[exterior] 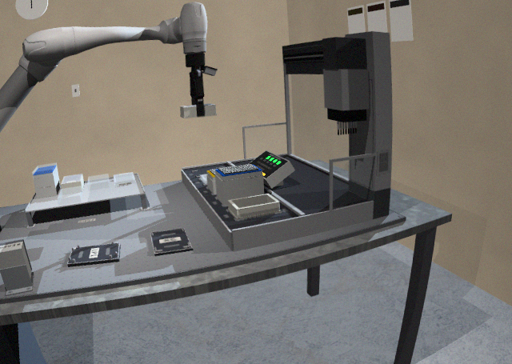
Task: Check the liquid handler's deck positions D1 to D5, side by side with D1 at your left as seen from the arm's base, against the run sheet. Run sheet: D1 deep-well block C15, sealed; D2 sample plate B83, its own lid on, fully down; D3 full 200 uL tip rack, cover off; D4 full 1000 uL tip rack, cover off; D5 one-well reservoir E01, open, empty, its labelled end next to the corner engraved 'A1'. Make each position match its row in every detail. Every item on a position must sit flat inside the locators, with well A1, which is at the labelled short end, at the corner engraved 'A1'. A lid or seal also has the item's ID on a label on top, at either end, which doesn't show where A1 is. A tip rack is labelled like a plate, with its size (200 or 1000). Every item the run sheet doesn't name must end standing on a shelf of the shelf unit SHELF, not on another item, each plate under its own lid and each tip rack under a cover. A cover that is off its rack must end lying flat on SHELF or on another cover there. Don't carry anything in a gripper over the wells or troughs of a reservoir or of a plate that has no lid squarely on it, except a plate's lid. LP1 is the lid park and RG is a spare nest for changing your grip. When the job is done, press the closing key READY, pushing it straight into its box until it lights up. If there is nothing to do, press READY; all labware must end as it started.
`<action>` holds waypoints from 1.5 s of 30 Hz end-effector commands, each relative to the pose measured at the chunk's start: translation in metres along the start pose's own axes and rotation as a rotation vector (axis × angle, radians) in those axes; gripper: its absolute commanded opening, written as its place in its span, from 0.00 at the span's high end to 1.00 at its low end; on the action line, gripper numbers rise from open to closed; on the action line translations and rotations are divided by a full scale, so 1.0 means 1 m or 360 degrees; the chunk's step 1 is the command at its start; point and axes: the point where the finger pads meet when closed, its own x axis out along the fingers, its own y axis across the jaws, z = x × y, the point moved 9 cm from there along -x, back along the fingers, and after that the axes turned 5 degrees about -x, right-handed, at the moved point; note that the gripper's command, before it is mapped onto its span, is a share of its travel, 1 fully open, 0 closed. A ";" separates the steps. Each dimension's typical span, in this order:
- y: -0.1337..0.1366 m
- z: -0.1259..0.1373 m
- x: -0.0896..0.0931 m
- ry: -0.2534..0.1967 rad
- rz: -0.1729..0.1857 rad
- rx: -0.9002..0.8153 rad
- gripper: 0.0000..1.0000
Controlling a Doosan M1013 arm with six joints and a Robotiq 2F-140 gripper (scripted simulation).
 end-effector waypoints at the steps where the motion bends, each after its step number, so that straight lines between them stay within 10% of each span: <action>1: -0.001 0.021 -0.002 0.0010 -0.0002 0.0000 0.90; 28: -0.009 0.135 -0.001 0.0009 -0.0002 0.0000 0.90; 45: -0.009 0.135 -0.001 0.0009 -0.0002 0.0000 0.90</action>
